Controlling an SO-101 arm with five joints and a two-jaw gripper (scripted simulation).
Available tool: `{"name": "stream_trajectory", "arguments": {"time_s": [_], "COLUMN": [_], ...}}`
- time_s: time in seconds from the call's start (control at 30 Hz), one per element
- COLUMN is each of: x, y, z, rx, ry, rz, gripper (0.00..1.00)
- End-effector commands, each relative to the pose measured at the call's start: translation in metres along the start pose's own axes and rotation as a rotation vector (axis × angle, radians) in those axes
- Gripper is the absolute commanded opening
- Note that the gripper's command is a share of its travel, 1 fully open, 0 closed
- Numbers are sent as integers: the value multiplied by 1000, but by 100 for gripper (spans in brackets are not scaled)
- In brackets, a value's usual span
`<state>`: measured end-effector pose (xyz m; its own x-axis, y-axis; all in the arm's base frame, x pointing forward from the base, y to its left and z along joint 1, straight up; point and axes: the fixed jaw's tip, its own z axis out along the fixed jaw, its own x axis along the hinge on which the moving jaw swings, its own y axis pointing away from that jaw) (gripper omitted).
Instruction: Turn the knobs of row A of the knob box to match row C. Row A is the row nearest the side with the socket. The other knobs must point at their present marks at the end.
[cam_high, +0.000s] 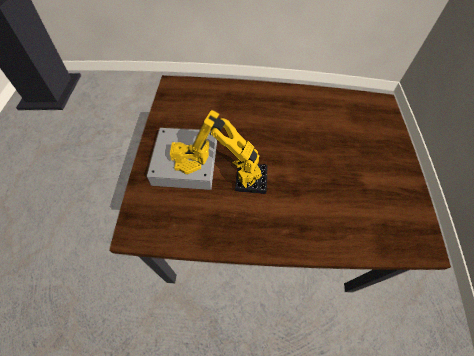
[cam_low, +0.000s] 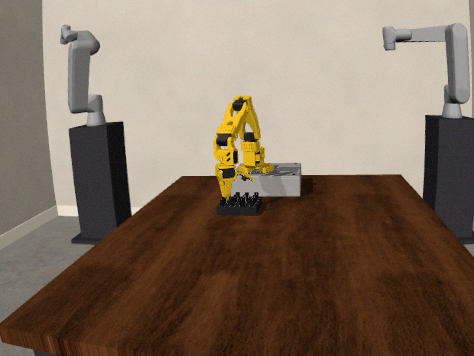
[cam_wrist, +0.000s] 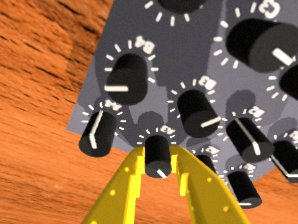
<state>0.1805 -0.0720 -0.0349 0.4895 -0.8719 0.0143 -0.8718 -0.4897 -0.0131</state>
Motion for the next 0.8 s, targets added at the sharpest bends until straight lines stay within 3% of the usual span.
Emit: {"name": "stream_trajectory", "arguments": {"time_s": [0.0, 0.77], "x": [-3, -1], "y": [3, 2], "z": [3, 3], "rx": [-14, -11], "ry": [-16, -18], "rz": [-69, -436], "gripper": [1, 1]}}
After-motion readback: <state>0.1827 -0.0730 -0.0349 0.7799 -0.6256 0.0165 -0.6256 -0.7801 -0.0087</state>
